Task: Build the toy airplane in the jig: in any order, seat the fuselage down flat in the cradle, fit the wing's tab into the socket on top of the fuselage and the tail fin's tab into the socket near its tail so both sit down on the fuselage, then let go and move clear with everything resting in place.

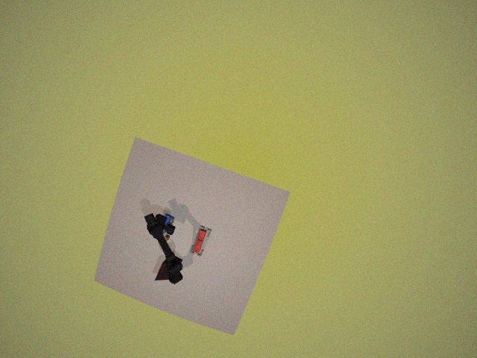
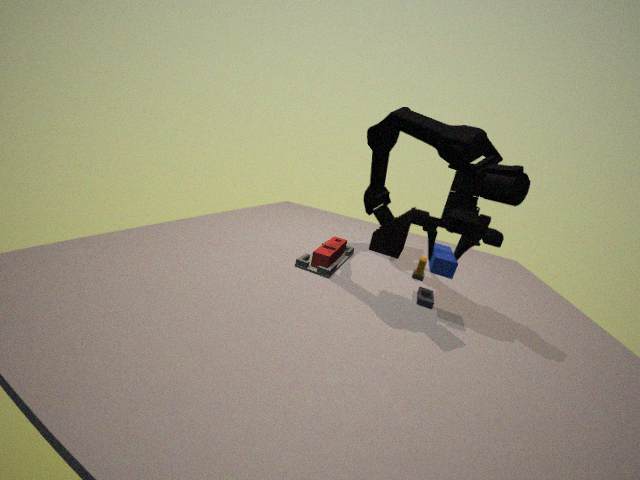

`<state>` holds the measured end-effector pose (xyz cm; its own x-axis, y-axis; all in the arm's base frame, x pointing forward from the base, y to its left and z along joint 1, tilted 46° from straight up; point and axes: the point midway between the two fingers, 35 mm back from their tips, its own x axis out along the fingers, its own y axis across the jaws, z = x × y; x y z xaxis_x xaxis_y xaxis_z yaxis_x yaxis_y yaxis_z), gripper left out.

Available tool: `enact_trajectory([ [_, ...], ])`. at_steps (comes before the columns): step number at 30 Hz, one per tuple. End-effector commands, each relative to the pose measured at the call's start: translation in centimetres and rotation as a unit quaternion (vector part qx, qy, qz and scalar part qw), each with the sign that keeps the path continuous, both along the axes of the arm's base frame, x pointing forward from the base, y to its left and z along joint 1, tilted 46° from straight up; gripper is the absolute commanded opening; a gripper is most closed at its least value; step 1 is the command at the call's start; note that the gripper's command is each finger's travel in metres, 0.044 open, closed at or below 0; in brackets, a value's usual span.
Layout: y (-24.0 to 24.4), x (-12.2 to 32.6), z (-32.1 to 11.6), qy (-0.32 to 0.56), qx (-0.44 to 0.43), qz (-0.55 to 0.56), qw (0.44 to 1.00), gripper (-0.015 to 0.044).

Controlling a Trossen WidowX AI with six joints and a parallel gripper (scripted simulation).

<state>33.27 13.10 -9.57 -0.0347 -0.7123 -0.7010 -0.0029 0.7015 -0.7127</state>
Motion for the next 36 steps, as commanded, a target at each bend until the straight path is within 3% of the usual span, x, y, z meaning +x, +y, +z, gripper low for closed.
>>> enact_trajectory([
  [1,1.2,0.1,1.3,-0.005,0.005,-0.003,1.0,0.0],
  [15,3.2,-0.2,3.7,-0.008,0.005,-0.006,1.0,0.0],
  [36,-1.8,1.3,8.1,-0.13,0.008,-0.128,0.983,0.0],
])
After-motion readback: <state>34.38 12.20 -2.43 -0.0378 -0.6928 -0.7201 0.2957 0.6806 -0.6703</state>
